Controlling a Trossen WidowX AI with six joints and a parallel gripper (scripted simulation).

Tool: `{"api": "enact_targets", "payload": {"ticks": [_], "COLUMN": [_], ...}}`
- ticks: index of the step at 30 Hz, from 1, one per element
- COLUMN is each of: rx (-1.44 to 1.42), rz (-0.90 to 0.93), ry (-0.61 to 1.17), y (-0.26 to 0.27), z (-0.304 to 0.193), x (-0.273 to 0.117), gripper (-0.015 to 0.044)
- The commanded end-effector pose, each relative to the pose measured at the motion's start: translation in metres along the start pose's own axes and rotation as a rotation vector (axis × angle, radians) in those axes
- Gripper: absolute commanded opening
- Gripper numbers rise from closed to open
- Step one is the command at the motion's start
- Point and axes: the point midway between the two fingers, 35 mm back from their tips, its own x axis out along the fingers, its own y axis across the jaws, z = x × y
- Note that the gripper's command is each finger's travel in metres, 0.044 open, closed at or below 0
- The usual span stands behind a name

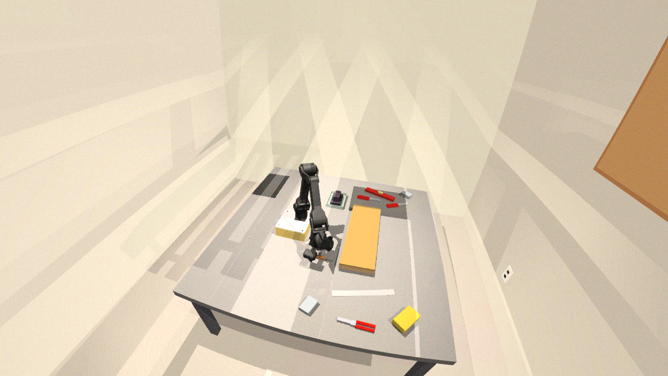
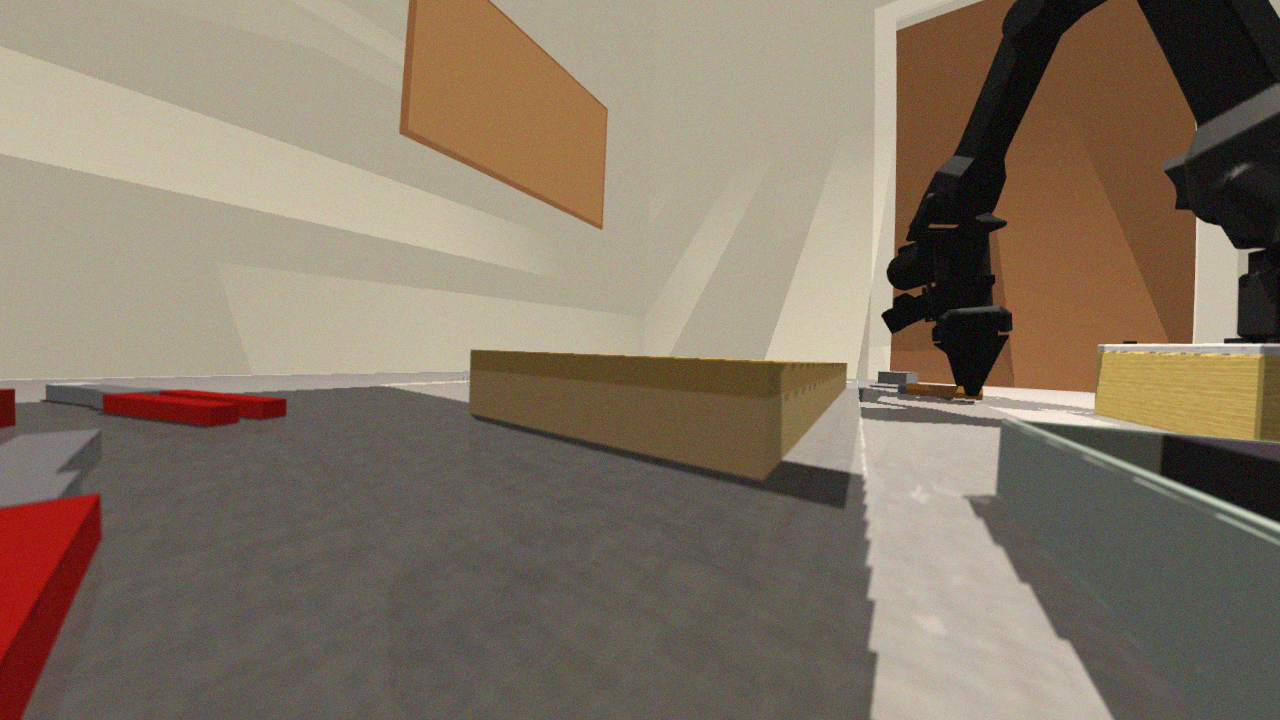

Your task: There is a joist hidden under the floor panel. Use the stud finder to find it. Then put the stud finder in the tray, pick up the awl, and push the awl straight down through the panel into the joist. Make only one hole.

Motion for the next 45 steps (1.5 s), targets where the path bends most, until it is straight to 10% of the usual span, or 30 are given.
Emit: {"api": "enact_targets", "payload": {"ticks": [1,17,45], "rx": [0.005,0.005,0.005], "rz": [0.007,0.007,0.006], "ry": [0.008,0.008,0.008], "y": [0.002,0.002,0.000], "z": [-0.001,-0.001,-0.009], "x": [0.004,0.004,-0.119], "gripper": [0.0440,0.0046,0.0000]}}
